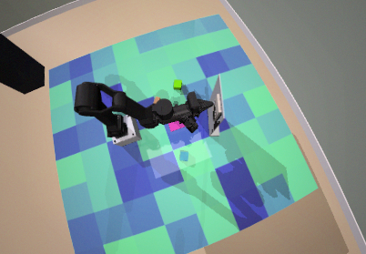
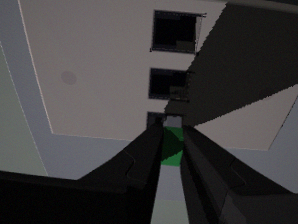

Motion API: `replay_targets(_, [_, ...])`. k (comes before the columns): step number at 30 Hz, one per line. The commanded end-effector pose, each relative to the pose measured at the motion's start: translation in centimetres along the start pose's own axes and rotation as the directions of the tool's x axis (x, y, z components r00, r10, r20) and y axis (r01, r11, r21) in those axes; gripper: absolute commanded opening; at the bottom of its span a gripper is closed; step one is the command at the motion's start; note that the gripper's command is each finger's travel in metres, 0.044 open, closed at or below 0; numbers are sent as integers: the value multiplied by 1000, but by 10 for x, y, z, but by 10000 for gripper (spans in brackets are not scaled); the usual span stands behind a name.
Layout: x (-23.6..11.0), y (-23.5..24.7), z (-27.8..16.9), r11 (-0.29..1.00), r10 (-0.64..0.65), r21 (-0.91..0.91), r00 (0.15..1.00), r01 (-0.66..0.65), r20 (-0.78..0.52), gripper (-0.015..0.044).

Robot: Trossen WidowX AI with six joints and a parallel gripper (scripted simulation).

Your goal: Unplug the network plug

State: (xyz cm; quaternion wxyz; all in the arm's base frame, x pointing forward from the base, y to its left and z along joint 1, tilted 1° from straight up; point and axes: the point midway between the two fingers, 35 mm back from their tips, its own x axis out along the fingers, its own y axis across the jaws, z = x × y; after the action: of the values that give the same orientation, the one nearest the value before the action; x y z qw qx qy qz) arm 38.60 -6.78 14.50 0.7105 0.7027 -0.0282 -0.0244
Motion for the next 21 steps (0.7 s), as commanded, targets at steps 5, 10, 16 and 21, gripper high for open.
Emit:
replay_targets(5, [-5, -1, -1, 1000, -2, 3, 1000, 2, -3, 0])
replay_targets(10, [-8, -1, -2, 1000, -2, 3, 1000, 2, -3, 0])
replay_targets(16, [-12, -1, -3, 1000, -2, 3, 1000, 2, -3, 0])
replay_targets(21, [-15, -1, -3, 1000, -3, 3, 1000, 3, -3, 0])
